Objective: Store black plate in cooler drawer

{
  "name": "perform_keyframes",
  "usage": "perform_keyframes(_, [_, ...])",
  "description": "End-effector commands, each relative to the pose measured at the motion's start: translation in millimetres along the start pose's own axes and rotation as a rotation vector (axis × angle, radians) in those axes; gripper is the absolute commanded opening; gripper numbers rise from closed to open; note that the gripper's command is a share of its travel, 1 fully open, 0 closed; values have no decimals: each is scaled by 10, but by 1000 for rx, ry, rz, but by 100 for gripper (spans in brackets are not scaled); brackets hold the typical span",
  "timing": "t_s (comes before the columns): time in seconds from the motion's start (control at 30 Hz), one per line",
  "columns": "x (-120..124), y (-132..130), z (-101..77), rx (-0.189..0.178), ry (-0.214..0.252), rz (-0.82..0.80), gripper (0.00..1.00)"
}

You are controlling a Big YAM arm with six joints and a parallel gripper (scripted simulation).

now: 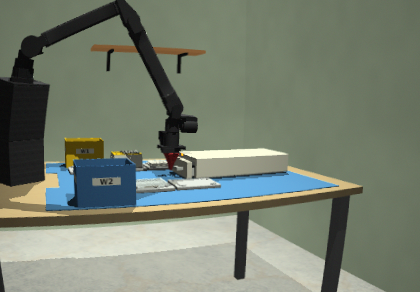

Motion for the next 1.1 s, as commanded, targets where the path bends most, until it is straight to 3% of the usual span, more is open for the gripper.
perform_keyframes(0.0, [-173,-332,-131,56,-10,-7,0])
perform_keyframes(0.17, [-181,-375,-142,57,-10,-6,0])
perform_keyframes(0.2, [-181,-531,-293,97,-16,-1,0])
perform_keyframes(0.27, [-188,-430,-166,60,-11,-6,0])
perform_keyframes(0.43, [-195,-565,-269,90,-15,-2,0])
perform_keyframes(1.07, [-195,-578,-277,95,-16,-2,0])
Point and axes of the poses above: the point where the finger pads meet when closed, its own z axis out along the fingers, its own y axis across the jaws, x = y × z, the point moved 1 cm from there along -z, back along the fingers, and after that the axes turned 11 degrees about z, right-handed, at the moved point
